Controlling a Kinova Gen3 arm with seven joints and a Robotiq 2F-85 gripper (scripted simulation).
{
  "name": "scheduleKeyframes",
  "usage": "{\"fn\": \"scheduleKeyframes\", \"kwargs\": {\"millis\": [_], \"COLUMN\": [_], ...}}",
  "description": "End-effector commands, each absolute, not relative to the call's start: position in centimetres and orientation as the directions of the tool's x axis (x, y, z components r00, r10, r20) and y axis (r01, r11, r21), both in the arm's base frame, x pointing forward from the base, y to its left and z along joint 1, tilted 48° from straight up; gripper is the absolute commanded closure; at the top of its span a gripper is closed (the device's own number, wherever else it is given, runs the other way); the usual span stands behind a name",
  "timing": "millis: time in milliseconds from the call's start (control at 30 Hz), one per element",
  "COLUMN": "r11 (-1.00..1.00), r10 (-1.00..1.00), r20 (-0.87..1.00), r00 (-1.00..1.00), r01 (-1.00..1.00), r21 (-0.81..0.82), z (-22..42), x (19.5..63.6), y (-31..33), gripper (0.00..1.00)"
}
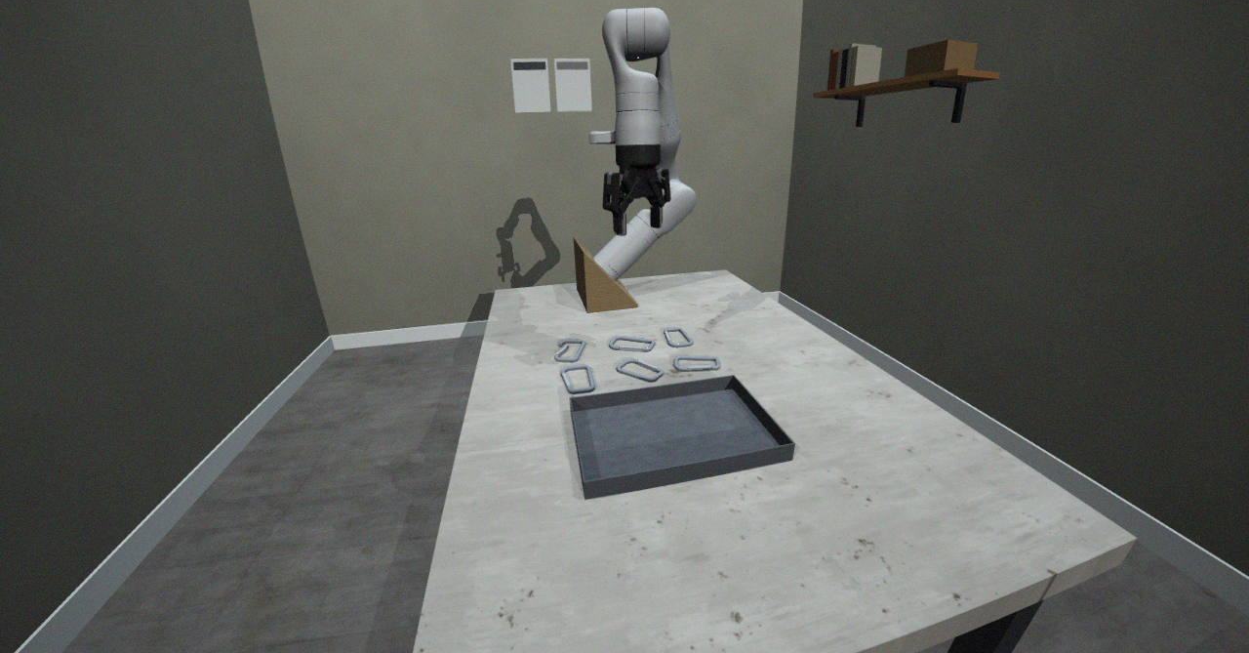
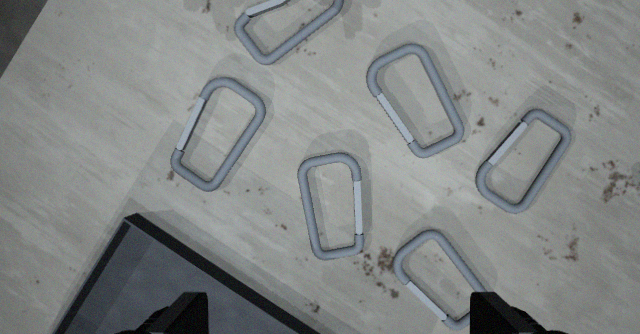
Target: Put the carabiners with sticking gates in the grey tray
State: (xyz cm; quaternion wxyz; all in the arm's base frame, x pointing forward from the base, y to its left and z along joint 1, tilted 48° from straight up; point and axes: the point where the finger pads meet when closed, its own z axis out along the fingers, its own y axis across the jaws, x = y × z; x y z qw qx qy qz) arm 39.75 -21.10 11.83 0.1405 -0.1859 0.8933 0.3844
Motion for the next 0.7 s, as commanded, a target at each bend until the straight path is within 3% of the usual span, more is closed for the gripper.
{"fn": "scheduleKeyframes", "kwargs": {"millis": [0,67,100,633,667], "r11": [0.635,0.635,0.580,0.580,0.580], "r10": [-0.220,-0.220,-0.335,-0.335,-0.336], "r20": [-0.395,-0.395,-0.503,-0.503,-0.503], "r00": [-0.892,-0.892,-0.797,-0.797,-0.797], "r01": [-0.438,-0.438,-0.595,-0.595,-0.595], "r21": [0.637,0.637,0.557,0.557,0.556], "z": [11.7,11.7,11.8,11.8,7.9], "x": [39.7,39.7,39.7,39.7,40.4], "y": [-21.2,-21.2,-21.2,-21.2,-16.7], "gripper": [0.00,0.00,0.00,0.00,0.00]}}
